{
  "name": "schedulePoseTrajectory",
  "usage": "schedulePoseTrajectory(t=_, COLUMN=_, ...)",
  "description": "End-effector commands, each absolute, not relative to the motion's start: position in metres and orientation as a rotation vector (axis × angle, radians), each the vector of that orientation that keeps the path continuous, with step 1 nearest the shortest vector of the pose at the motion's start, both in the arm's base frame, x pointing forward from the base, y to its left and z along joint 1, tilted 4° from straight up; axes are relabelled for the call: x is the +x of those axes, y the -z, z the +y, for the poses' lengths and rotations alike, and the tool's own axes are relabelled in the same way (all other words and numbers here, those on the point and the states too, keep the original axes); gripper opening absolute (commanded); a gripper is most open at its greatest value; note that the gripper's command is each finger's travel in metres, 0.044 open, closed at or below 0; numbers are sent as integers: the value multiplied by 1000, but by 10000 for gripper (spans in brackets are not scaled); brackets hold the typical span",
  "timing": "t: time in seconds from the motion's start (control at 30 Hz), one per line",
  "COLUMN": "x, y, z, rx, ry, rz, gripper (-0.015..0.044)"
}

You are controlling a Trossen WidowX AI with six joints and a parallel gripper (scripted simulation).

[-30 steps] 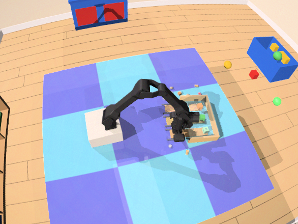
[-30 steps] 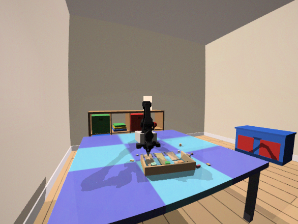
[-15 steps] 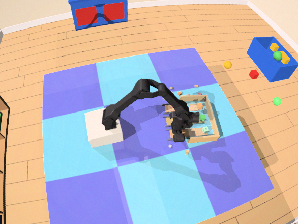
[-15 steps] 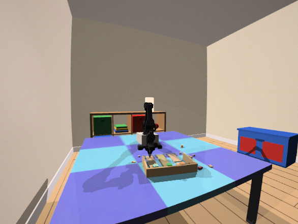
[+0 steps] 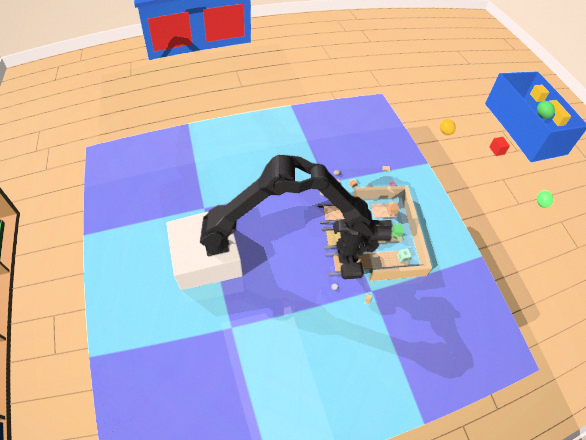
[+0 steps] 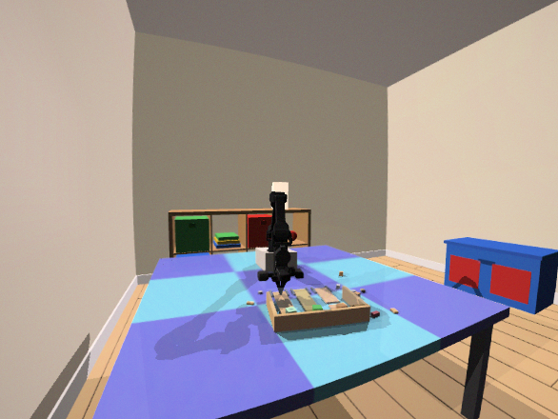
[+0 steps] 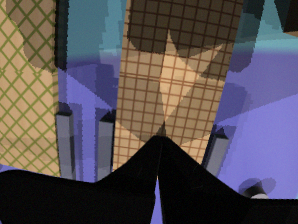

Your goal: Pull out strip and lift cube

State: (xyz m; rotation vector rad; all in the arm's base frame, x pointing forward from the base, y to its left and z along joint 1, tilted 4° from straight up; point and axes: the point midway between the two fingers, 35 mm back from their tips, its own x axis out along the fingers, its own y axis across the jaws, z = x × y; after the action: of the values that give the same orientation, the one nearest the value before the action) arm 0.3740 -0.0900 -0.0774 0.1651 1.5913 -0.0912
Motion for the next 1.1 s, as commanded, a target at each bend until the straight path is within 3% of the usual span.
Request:
schedulePoseTrajectory(t=0.0, x=374, y=79, z=-91, rx=162, ry=96, rz=1592, gripper=0)
schedulePoseTrajectory(t=1.07, x=358, y=81, z=-87, rx=162, ry=96, rz=1593, gripper=0)
